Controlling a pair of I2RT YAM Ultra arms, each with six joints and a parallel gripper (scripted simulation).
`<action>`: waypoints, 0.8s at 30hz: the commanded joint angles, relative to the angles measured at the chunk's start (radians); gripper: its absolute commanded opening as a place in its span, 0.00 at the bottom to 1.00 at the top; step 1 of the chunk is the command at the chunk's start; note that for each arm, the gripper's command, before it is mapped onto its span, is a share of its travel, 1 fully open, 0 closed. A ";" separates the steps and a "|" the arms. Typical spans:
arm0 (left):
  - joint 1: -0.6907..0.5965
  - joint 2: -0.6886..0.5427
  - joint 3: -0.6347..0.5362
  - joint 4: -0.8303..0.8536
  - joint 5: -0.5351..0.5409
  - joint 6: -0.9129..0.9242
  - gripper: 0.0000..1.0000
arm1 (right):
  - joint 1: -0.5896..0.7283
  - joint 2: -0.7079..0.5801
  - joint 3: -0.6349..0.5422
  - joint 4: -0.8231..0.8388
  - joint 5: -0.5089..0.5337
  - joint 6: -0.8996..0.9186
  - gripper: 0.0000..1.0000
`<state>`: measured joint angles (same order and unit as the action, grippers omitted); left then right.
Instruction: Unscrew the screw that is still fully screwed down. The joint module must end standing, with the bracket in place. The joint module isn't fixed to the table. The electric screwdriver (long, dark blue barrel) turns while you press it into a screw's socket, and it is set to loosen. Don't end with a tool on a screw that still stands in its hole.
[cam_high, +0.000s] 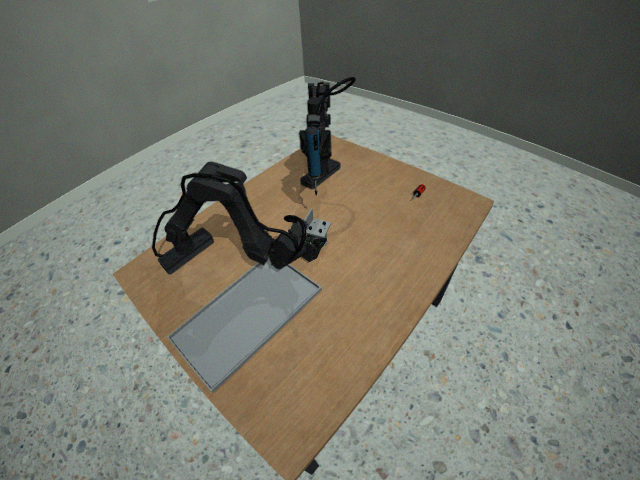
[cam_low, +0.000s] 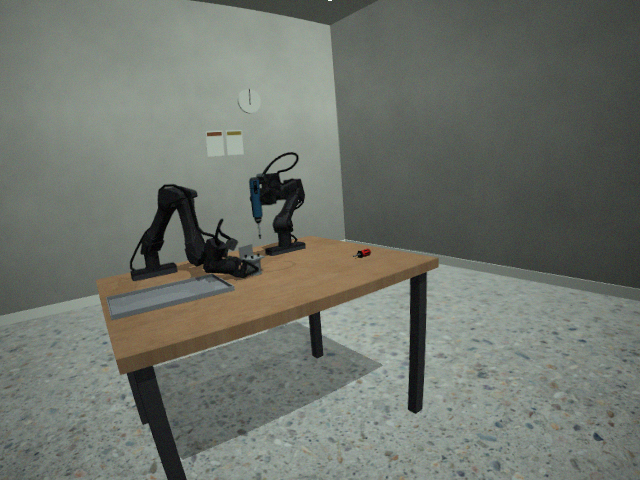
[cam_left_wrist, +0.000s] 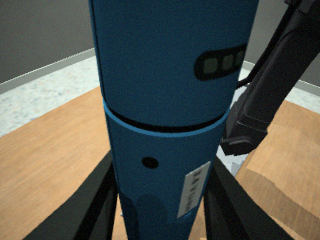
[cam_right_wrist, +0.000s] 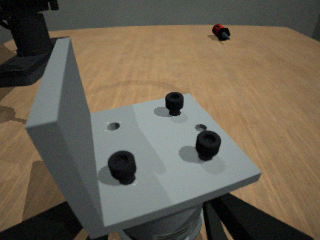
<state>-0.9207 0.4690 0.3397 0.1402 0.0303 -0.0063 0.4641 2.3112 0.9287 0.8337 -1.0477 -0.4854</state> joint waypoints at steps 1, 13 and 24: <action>0.012 -0.047 0.069 0.061 0.008 -0.003 0.42 | -0.008 -0.033 -0.002 0.003 -0.012 0.007 0.59; 0.010 -0.006 0.095 0.041 0.010 -0.004 0.42 | -0.008 -0.033 -0.002 0.003 -0.012 0.007 0.59; 0.010 0.005 0.114 0.032 0.009 -0.004 0.42 | -0.008 -0.033 -0.002 0.003 -0.012 0.007 0.59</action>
<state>-0.9173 0.4686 0.4034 0.1013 0.0315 -0.0063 0.4641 2.3112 0.9287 0.8337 -1.0477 -0.4854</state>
